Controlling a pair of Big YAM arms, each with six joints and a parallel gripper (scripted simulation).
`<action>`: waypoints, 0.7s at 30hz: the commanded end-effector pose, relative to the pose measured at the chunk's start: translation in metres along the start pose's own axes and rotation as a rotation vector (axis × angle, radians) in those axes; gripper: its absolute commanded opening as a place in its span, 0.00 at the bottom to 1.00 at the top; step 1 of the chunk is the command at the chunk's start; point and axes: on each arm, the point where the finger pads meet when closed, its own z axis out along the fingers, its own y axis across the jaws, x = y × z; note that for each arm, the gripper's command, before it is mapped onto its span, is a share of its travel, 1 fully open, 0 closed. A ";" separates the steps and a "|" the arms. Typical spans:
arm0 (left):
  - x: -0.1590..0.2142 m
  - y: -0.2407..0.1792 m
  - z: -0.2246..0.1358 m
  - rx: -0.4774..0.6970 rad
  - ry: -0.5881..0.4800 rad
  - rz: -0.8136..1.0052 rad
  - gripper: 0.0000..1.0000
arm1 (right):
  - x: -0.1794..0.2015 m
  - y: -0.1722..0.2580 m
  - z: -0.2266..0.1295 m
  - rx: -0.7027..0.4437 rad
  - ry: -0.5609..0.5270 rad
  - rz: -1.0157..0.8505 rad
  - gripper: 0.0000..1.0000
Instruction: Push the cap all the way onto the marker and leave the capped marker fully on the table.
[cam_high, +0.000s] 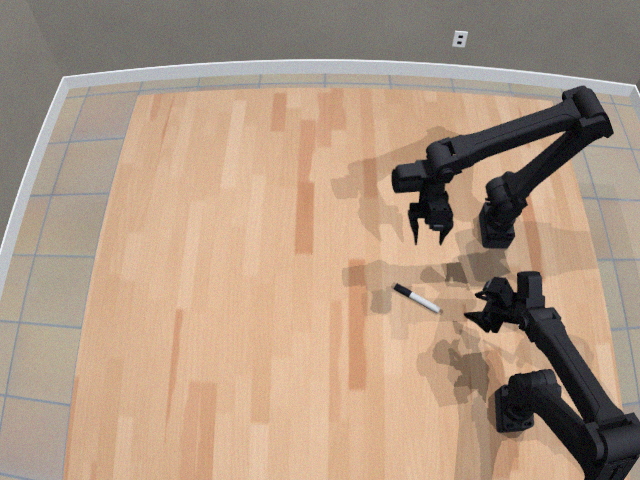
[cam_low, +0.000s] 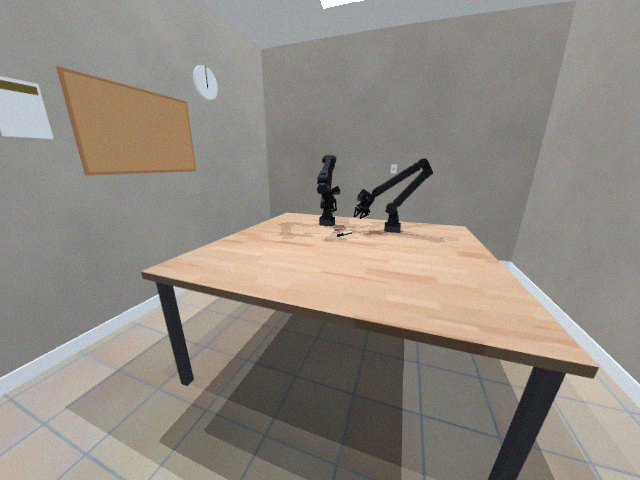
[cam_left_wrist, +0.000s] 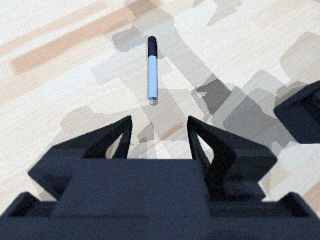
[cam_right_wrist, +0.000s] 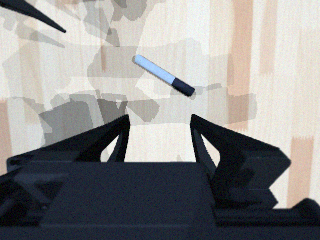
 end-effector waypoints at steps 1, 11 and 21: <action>-0.040 -0.001 -0.037 0.000 -0.039 -0.018 0.65 | -0.006 -0.003 0.016 -0.005 -0.014 0.038 0.65; -0.097 0.058 -0.055 -0.083 -0.134 -0.016 0.65 | -0.024 -0.004 0.084 0.002 -0.066 0.027 0.65; -0.150 0.107 -0.073 -0.147 -0.242 -0.047 0.65 | -0.037 -0.013 0.099 0.018 -0.088 -0.030 0.65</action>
